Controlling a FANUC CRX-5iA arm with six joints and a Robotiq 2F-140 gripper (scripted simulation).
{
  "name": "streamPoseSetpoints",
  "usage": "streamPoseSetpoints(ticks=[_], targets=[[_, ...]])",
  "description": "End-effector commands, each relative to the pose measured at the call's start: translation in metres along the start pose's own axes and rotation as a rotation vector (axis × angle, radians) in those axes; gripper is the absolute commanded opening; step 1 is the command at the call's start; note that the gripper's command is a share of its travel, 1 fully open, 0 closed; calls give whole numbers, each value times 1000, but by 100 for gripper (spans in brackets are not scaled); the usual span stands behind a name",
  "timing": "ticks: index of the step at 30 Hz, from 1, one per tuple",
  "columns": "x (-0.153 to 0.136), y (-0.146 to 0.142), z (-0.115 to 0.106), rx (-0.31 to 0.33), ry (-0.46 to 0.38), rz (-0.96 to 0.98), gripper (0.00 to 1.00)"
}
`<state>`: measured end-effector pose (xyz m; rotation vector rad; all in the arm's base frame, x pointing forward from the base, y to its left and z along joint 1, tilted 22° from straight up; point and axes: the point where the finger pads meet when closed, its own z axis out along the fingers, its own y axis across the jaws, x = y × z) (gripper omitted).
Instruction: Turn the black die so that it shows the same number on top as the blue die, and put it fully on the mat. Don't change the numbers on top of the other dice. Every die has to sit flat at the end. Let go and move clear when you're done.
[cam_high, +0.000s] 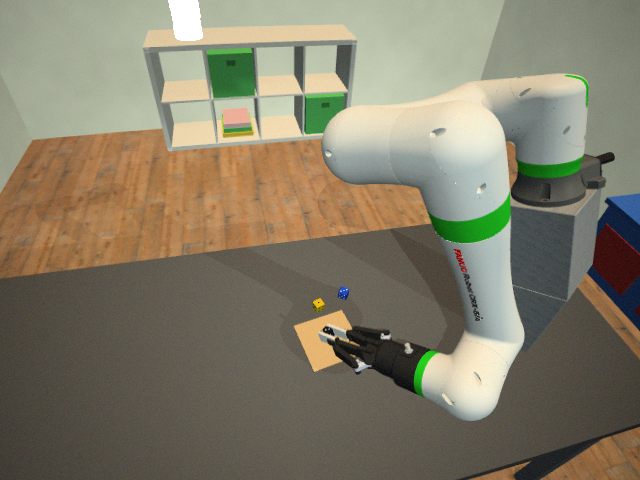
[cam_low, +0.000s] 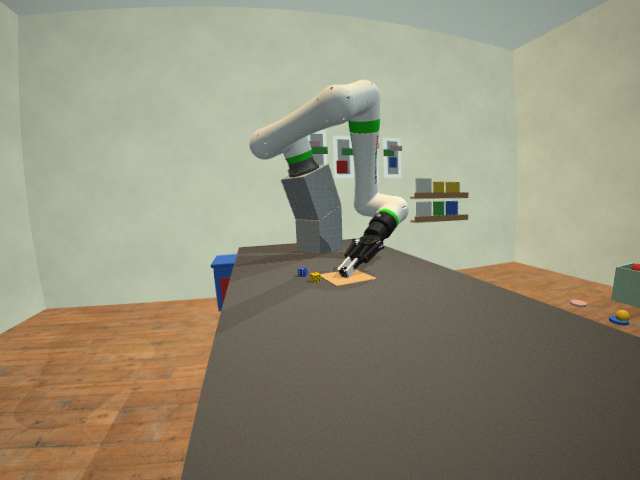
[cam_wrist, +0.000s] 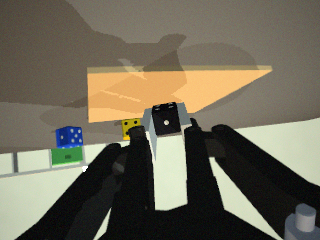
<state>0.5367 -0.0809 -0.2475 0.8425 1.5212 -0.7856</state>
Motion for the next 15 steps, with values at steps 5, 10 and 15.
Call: streamPoseSetpoints(ticks=[5, 10, 15], targets=[[0, 0, 0, 0, 0, 0, 15], [0, 0, 0, 0, 0, 0, 17], [0, 0, 0, 0, 0, 0, 20]])
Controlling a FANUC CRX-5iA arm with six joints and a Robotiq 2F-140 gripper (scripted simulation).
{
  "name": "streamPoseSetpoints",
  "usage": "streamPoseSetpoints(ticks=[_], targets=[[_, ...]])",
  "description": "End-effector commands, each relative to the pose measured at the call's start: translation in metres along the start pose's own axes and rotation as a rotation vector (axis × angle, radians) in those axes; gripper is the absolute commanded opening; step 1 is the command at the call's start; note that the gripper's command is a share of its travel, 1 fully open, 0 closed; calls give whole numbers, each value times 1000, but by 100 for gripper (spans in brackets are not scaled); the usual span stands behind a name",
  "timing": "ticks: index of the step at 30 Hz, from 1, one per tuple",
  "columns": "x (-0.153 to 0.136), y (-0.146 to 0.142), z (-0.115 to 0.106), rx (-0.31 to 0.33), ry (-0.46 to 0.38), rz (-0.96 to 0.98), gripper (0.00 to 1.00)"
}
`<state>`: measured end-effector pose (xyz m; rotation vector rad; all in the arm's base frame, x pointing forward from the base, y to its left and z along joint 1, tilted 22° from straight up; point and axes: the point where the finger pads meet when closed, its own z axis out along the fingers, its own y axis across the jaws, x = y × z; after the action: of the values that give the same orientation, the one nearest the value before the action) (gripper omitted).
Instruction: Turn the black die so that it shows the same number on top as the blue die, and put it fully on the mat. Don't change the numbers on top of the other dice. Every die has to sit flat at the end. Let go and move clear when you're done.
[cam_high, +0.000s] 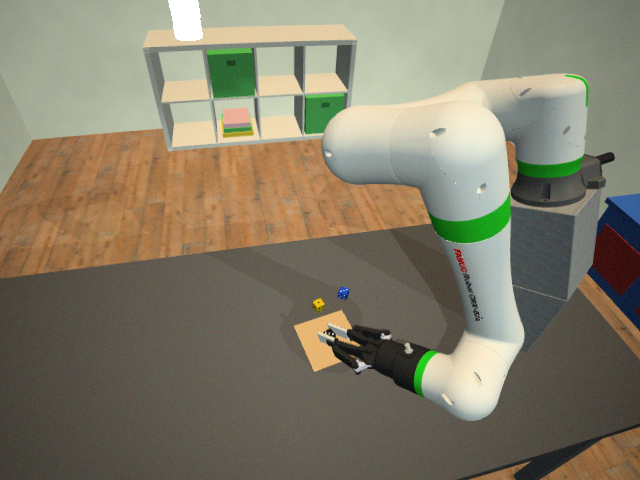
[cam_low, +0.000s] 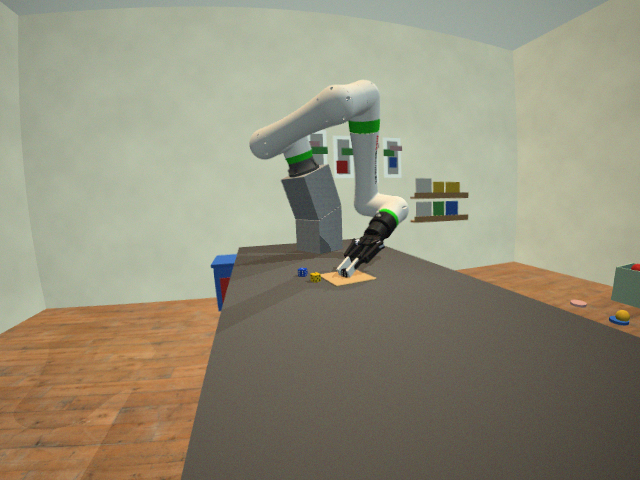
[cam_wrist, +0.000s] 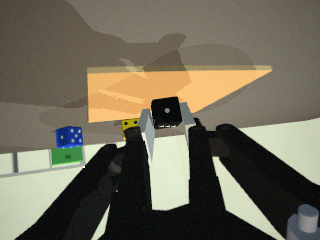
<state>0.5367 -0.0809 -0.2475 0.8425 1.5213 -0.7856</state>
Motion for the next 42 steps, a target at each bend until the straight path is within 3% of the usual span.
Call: streamPoseSetpoints(ticks=[1, 42], targets=[[0, 0, 0, 0, 0, 0, 22], [0, 0, 0, 0, 0, 0, 25]])
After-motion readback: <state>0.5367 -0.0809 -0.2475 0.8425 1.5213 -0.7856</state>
